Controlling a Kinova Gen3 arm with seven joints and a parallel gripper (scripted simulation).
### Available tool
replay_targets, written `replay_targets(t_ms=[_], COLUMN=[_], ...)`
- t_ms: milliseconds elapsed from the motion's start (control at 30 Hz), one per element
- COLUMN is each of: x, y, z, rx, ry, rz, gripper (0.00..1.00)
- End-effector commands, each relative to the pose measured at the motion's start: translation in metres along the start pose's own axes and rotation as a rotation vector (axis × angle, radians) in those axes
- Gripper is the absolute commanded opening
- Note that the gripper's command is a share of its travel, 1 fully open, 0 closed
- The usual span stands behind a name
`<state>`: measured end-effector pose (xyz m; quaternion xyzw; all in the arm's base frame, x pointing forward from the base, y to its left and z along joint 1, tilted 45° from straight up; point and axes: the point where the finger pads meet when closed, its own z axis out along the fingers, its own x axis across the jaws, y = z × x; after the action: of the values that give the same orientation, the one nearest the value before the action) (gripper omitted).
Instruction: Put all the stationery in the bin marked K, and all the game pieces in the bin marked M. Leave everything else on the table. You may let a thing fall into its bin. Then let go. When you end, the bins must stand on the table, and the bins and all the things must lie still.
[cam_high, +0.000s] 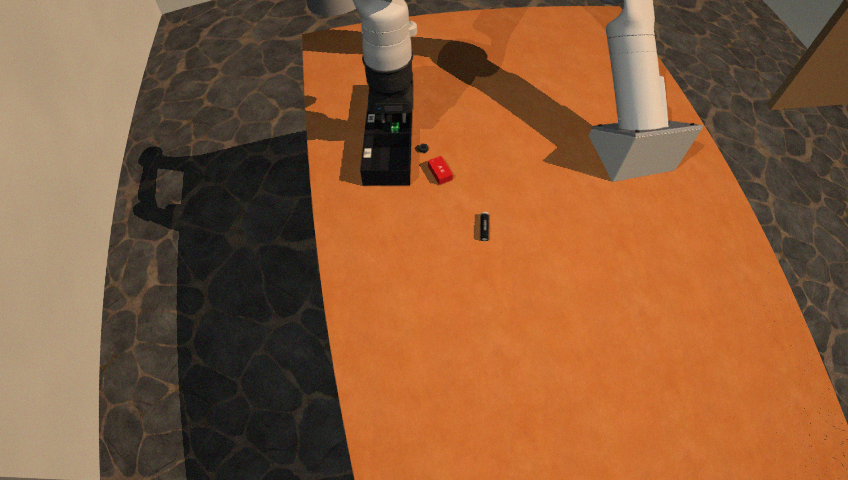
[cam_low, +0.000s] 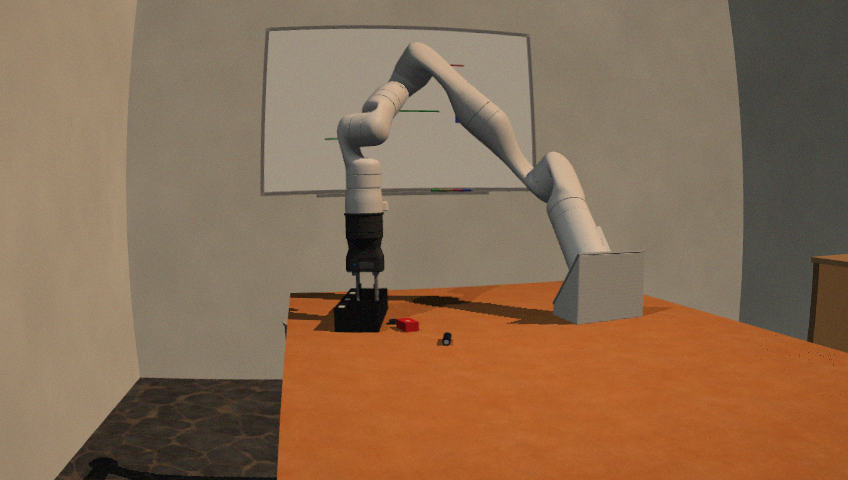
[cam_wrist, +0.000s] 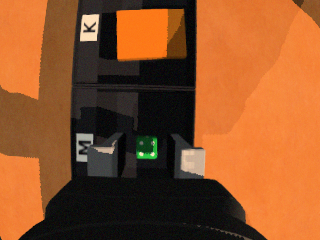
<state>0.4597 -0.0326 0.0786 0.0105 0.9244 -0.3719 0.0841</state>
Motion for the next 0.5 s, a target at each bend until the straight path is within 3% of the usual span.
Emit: replay_targets(t_ms=[0, 67, 233, 467], x=[-0.002, -0.002, -0.002, -0.002], y=[0.001, 0.001, 0.001, 0.001], z=[-0.006, -0.006, -0.029, -0.029], rx=[-0.004, -0.004, -0.004, -0.004], ry=[-0.007, -0.007, -0.007, -0.007], rz=[0.001, 0.001, 0.001, 0.001], gripper=[0.64, 0.64, 0.64, 0.64])
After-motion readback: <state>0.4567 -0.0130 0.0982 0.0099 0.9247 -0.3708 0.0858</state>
